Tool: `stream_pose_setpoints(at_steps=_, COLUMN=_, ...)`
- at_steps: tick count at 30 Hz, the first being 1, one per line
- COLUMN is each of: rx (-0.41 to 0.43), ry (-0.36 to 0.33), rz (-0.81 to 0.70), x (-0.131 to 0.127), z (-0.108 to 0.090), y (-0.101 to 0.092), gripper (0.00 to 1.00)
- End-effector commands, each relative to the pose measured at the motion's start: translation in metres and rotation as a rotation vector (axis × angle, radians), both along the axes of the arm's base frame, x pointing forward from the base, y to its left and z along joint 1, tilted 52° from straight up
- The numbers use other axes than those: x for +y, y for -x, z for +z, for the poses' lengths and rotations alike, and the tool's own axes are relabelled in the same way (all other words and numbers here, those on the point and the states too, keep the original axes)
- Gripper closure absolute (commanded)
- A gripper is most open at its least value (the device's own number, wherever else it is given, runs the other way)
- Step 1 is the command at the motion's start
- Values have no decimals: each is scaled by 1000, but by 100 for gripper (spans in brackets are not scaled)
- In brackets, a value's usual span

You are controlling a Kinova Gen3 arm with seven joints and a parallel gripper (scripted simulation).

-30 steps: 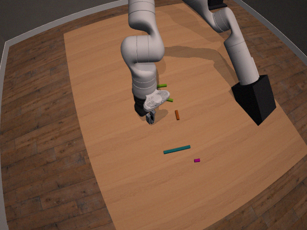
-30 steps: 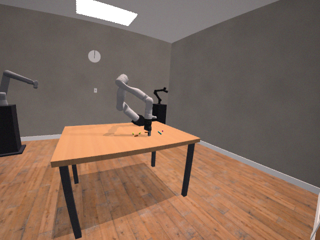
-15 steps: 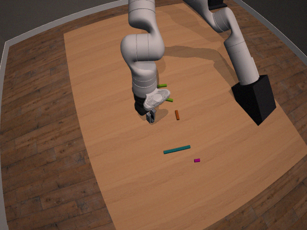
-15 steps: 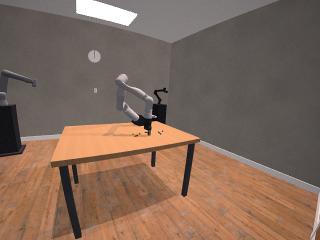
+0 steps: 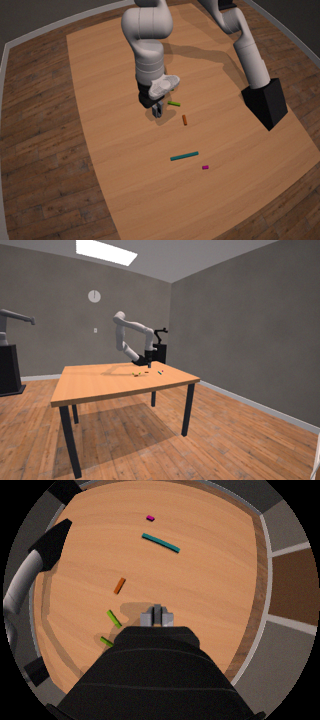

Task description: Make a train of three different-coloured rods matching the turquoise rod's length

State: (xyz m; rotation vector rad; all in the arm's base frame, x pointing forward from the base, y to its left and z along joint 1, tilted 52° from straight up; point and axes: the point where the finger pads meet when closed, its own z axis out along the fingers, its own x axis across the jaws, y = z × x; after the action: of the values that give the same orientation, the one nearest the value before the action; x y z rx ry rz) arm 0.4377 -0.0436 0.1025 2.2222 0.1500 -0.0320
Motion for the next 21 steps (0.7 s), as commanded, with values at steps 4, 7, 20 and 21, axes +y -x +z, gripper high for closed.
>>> stream_pose_setpoints(at_steps=4, rx=-11, ry=-6, rz=11, x=15, z=10, y=-3, gripper=76)
stream_pose_setpoints(at_steps=7, rx=-11, ry=-6, rz=11, x=16, z=11, y=-3, gripper=76)
stream_pose_setpoints(at_steps=20, rx=9, ry=-4, rz=29, x=20, z=7, y=-4, gripper=76)
stream_pose_setpoints(at_steps=21, rx=22, ry=-2, rz=40, x=22, z=4, y=-4, gripper=76)
